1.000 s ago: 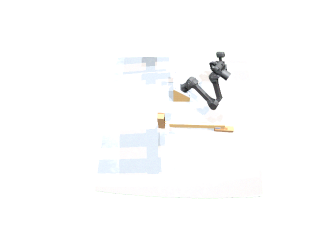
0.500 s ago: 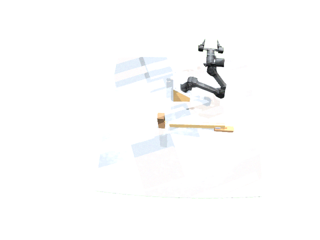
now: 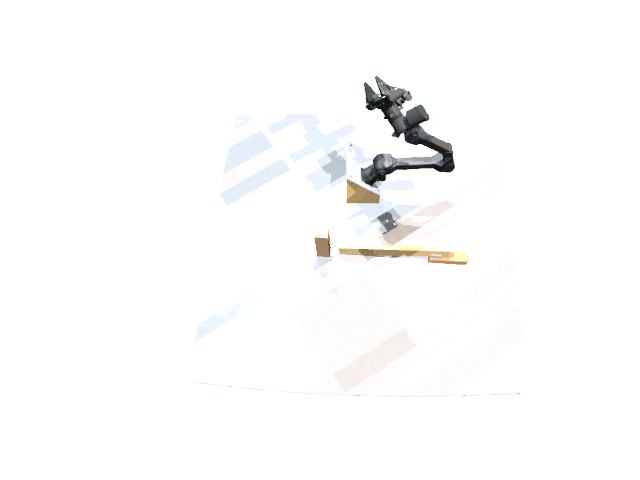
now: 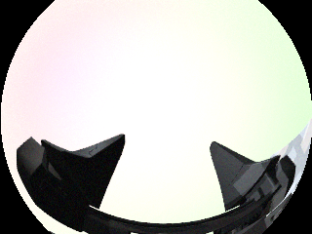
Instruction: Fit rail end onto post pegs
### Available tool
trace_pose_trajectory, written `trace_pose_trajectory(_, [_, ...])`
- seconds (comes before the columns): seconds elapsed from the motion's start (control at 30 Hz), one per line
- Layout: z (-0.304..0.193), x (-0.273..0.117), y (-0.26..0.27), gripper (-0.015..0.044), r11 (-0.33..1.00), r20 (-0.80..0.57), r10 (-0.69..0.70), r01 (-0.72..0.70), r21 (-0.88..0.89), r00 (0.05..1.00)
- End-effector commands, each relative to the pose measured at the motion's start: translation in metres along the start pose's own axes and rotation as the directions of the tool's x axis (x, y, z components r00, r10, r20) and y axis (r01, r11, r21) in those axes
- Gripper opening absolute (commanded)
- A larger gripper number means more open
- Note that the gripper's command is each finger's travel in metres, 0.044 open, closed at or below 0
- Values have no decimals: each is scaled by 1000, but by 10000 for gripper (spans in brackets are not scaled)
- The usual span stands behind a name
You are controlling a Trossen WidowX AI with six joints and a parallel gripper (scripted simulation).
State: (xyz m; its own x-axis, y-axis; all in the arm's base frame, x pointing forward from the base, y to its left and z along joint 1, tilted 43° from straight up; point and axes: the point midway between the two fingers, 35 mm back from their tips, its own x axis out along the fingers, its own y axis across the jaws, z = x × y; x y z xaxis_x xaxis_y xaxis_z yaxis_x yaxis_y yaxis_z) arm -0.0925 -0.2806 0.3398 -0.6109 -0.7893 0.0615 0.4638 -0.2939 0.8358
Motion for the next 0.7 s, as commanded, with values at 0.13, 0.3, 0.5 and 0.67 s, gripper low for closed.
trace_pose_trajectory(0.13, [-135, -26, 13, 440, 776, -507, 18, -332, -536, 862])
trace_pose_trajectory(0.3, [-201, -58, 6, 440, 501, -719, -40, -609, -615, 694])
trace_pose_trajectory(0.5, [-265, -114, -12, 440, 126, -885, -151, -879, -459, 440])
trace_pose_trajectory(0.67, [-305, -171, -36, 440, -165, -939, -277, -973, -163, 204])
